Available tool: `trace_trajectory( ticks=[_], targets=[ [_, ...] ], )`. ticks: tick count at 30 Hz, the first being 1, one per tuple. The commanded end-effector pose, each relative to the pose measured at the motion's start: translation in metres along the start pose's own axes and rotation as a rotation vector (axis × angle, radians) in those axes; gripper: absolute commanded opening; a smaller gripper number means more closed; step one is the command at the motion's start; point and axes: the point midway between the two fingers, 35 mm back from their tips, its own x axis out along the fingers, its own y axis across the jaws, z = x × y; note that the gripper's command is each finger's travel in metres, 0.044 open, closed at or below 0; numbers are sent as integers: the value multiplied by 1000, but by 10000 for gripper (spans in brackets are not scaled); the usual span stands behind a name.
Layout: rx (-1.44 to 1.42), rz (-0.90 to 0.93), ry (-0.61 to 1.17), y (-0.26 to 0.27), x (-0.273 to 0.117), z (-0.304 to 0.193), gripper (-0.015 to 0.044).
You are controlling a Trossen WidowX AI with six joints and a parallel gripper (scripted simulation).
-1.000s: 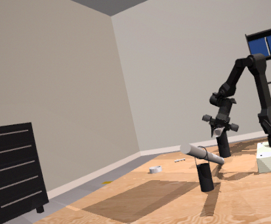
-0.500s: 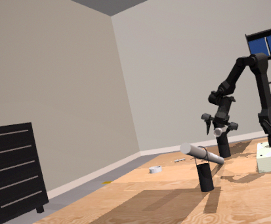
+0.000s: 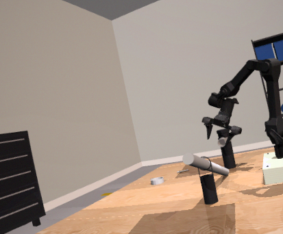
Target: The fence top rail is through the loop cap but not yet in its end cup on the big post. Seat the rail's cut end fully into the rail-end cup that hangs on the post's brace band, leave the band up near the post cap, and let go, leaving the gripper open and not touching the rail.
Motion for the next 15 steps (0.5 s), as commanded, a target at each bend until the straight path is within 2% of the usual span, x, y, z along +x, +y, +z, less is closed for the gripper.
trace_trajectory(
  ticks=[1,13,15],
  targets=[
    [259,-11,11,-11,-17,23,440],
    [1194,-31,17,-15,-69,95,440],
    [1280,-36,15,-14,-76,102,440]
  ],
)
